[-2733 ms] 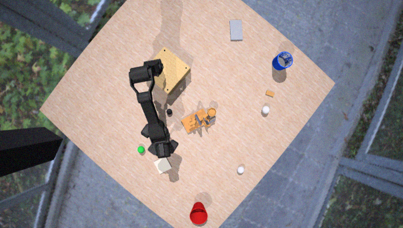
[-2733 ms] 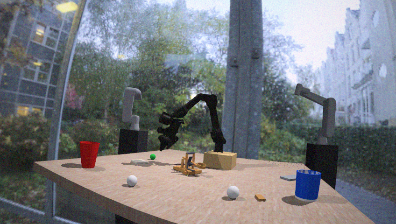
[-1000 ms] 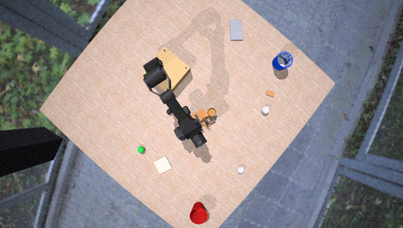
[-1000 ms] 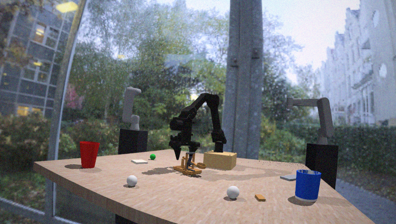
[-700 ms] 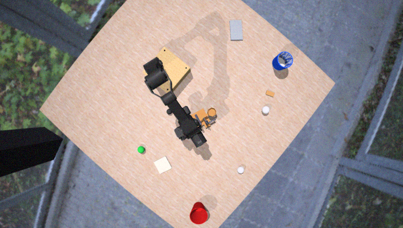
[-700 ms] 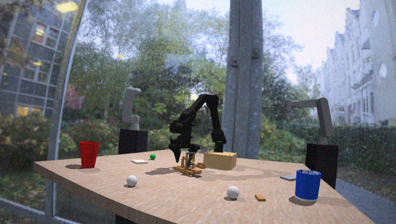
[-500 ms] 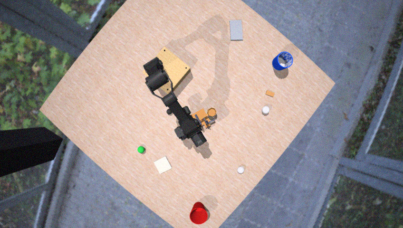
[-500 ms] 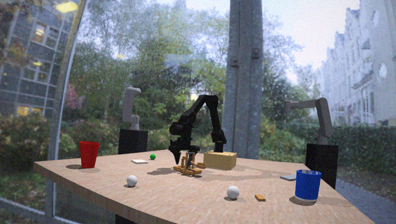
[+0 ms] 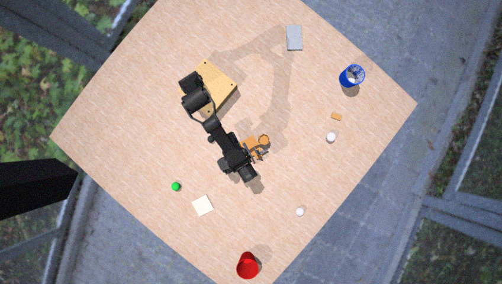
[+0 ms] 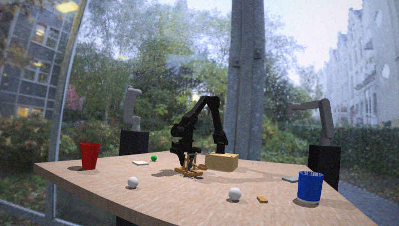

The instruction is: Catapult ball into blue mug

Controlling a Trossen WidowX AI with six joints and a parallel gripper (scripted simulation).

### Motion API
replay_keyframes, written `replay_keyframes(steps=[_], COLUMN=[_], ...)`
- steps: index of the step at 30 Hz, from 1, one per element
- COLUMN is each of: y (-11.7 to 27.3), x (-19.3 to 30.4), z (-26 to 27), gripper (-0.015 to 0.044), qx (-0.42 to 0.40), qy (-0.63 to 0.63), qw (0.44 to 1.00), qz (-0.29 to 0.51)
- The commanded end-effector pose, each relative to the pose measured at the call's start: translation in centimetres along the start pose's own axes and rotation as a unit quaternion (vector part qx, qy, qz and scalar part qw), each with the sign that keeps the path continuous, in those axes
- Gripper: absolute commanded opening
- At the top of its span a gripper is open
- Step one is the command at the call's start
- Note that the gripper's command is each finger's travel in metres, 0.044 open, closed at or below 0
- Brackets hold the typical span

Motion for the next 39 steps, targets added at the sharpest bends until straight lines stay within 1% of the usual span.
replay_keyframes(steps=[1,5,7,9,11,14,16,21,27,33,39], y=[0.0,0.0,1.1,3.9,5.0,5.0,5.0,5.0,5.1,5.3,5.5], x=[0.0,0.0,0.0,0.0,0.0,0.0,0.9,7.6,15.5,22.7,29.0], z=[0.1,0.1,0.1,0.1,0.0,0.0,0.0,-0.8,-3.5,-7.8,-13.4], gripper=[0.0138,0.0111,0.0059,0.0006,0.0,0.0,0.0,0.0,0.0,0.0,0.0], qx=[-0.003,-0.003,-0.002,-0.001,0.0,0.0,0.0,-0.001,-0.001,-0.001,-0.001], qy=[0.0,0.0,0.0,0.0,0.0,0.0,0.012,0.095,0.198,0.299,0.397], qw=[1.0,1.0,1.0,1.0,1.0,1.0,1.0,0.995,0.98,0.954,0.918], qz=[0.0,0.0,0.0,0.0,0.0,0.0,0.0,0.004,0.009,0.013,0.018])
Point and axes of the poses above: the point midway between the two fingers, 35 mm back from their tips, its own y axis back along the fingers, its own z axis across the jaws, x = y × z, the point moved 8 cm from there along y, back along the fingers, and after that the axes turned 1 degree about y, right-handed, at the moved point
